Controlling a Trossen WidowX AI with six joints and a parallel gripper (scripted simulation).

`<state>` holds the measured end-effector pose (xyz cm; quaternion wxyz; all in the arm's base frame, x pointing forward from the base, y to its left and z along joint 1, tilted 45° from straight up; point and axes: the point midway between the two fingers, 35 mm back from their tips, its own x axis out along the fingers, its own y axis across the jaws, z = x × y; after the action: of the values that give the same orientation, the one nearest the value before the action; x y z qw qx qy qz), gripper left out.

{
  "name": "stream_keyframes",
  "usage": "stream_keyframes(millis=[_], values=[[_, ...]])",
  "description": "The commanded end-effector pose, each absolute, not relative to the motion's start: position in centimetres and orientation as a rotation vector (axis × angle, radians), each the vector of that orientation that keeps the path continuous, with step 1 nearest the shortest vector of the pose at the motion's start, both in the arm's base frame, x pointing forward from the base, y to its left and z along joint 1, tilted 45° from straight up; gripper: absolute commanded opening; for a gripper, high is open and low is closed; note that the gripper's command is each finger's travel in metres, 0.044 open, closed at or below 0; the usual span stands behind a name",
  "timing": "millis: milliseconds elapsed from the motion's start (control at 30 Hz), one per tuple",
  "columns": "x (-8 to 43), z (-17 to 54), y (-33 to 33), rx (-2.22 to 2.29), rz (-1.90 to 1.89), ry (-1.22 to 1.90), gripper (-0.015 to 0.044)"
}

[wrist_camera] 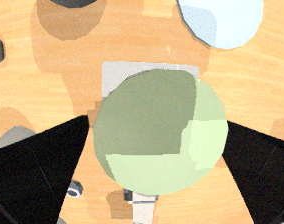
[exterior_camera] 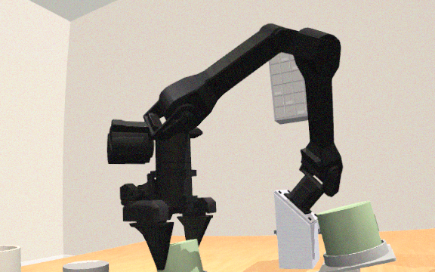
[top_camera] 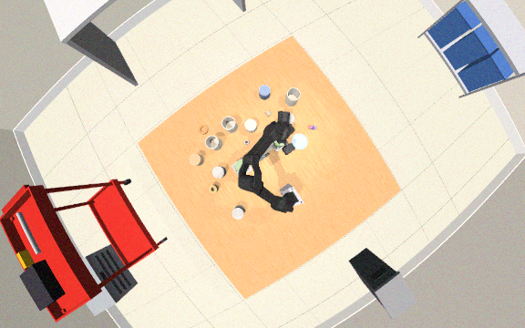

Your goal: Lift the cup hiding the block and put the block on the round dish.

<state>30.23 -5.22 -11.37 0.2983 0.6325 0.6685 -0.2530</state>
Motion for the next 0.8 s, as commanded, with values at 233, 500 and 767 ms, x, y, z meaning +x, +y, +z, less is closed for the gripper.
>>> stream_keyframes(millis=[233, 500, 767], values=[[29.92, -12.35, -4.11, 1.688, -0.675, 1.783, 0.0414], [29.92, -12.35, -4.11, 1.688, -0.675, 1.783, 0.0321], [29.99, -12.17, -4.33, 1.688, -0.675, 1.783, 0.0150]])
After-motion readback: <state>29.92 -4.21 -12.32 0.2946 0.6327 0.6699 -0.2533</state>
